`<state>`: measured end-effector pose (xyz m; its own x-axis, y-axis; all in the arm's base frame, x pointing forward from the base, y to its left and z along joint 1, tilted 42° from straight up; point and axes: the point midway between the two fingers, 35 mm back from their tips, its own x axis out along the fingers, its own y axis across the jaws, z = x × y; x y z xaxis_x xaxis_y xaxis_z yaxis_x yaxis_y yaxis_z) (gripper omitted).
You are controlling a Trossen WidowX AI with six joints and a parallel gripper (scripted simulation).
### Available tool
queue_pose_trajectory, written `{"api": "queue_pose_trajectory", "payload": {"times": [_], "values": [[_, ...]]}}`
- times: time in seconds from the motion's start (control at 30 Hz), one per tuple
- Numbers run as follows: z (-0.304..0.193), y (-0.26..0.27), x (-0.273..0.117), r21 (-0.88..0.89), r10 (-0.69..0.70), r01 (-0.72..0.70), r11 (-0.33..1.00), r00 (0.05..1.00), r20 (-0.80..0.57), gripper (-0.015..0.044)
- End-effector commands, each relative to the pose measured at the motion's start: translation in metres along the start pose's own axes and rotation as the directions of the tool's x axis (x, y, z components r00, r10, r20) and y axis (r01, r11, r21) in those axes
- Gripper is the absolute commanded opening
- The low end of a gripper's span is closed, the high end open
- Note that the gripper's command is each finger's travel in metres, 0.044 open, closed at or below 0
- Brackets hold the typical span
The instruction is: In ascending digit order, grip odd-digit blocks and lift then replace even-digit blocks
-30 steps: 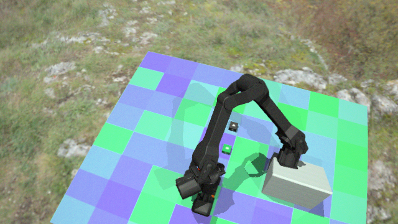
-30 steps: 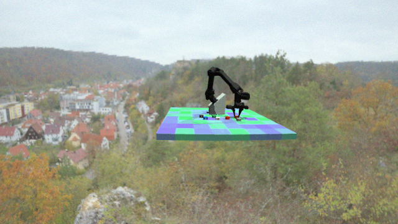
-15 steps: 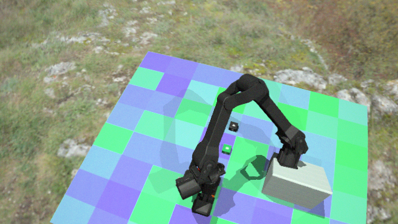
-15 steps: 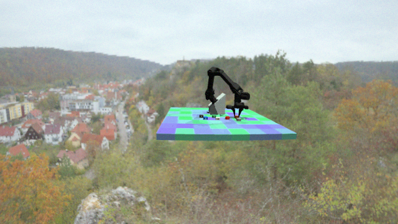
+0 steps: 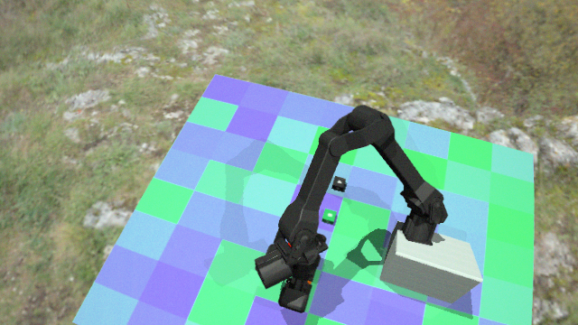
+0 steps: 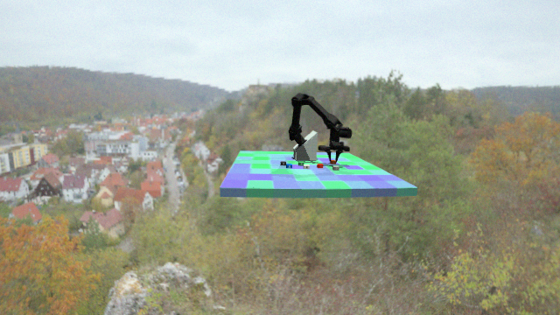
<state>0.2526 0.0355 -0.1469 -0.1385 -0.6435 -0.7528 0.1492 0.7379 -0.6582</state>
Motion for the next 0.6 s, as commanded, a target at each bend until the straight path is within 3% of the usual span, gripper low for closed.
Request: {"api": "queue_pose_trajectory", "payload": {"times": [0.0, 0.57], "values": [[0.0, 0.0, -0.001, 0.005, 0.003, -0.003, 1.0, 1.0, -0.003, 0.012], [0.0, 0.0, 0.015, 0.005, 0.002, -0.002, 1.0, 1.0, -0.003, 0.012]]}}
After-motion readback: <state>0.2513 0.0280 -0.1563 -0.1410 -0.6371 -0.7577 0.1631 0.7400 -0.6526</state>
